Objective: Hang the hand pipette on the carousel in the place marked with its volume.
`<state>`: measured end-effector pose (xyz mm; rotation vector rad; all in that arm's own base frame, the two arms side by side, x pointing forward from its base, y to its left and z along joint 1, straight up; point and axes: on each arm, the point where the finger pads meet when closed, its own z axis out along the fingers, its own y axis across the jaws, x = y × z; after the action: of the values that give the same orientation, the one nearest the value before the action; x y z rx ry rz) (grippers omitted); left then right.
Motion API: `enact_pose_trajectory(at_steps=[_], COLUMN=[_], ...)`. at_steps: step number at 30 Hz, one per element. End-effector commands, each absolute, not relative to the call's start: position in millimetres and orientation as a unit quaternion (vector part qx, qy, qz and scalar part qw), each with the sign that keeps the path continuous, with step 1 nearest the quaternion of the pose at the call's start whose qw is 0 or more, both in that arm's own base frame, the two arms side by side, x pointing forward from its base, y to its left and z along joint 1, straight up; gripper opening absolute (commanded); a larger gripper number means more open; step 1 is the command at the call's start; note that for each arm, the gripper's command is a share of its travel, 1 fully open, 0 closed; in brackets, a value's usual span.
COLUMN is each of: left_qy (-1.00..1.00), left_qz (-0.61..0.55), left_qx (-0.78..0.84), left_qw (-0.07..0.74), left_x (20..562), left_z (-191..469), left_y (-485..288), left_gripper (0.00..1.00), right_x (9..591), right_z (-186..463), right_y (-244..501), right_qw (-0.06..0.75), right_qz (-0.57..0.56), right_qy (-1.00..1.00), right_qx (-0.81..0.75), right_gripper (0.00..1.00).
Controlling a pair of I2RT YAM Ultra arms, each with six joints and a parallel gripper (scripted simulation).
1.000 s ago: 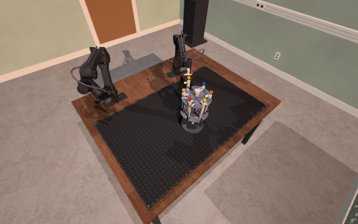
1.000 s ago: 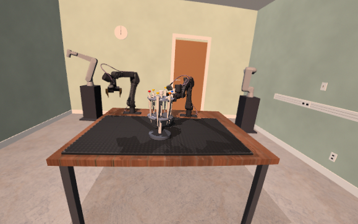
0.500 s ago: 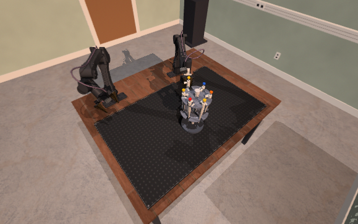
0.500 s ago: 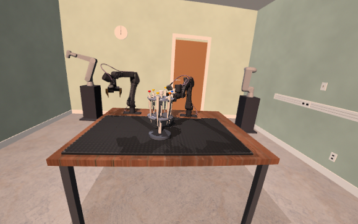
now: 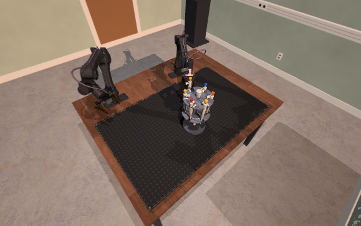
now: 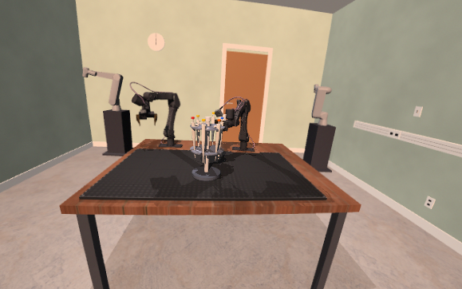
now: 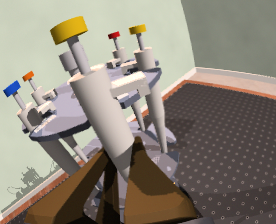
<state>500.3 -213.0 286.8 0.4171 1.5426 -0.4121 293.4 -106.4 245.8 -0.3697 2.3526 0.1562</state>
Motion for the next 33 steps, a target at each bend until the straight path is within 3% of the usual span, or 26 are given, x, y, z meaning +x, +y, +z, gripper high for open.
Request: enact_pose_trajectory(at_steps=[1,33], left_qy=[0.660,0.673], left_qz=[-0.189,-0.189], left_qx=[0.182,0.183], left_qw=[0.704,0.691], left_x=[500,495], left_z=[319,300], left_y=[-210,-217], left_gripper=[0.12,0.12], right_x=[297,297], right_z=[253,253], right_y=[-109,-109], right_qw=[0.381,0.381], right_qz=[0.057,0.057], right_qy=[0.911,0.911], right_qx=[-0.148,-0.148], right_gripper=[1.00,1.00])
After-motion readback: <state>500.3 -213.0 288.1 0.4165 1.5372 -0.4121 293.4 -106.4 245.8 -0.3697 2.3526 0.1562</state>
